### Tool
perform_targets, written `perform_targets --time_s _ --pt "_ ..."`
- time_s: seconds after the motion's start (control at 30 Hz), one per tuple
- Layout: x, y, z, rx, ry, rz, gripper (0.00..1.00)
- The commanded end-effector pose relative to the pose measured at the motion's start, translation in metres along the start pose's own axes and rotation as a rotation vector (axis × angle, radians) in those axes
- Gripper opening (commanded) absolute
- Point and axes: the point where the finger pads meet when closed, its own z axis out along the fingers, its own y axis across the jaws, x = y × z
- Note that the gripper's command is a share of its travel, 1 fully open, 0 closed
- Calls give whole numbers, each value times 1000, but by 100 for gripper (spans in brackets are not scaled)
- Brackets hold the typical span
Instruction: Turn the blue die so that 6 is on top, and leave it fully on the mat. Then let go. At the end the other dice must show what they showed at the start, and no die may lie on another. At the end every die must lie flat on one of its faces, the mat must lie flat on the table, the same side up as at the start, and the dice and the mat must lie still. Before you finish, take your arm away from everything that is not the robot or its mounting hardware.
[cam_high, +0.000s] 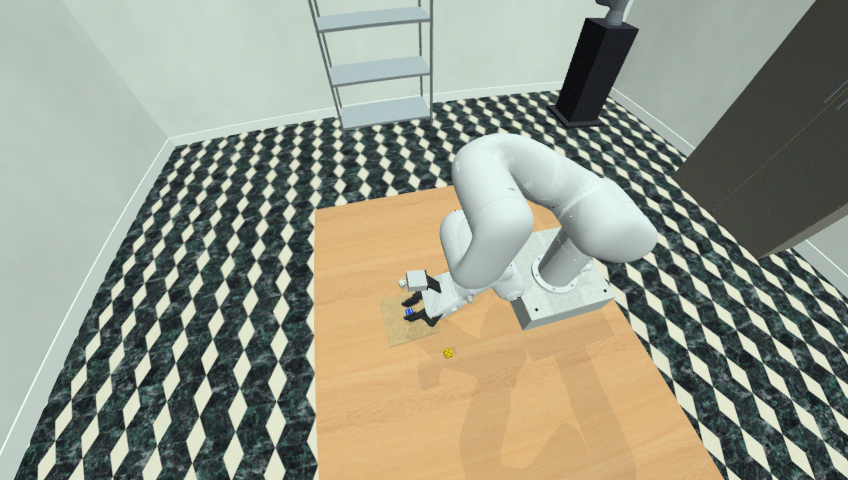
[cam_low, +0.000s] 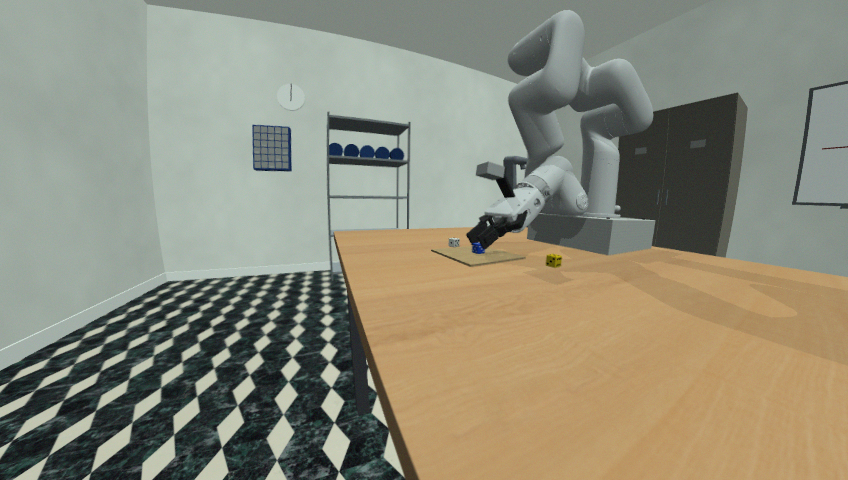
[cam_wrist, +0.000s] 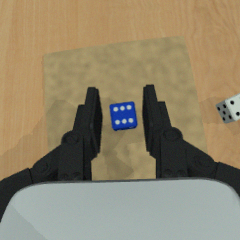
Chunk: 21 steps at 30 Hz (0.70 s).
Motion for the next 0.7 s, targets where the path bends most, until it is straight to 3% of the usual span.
perform_targets --time_s 0.0,0.3,0.67 --pt "1 0 -16 0 2 0 36" --pt "1 0 -36 0 2 0 36" --pt "6 0 -42 0 2 0 36"
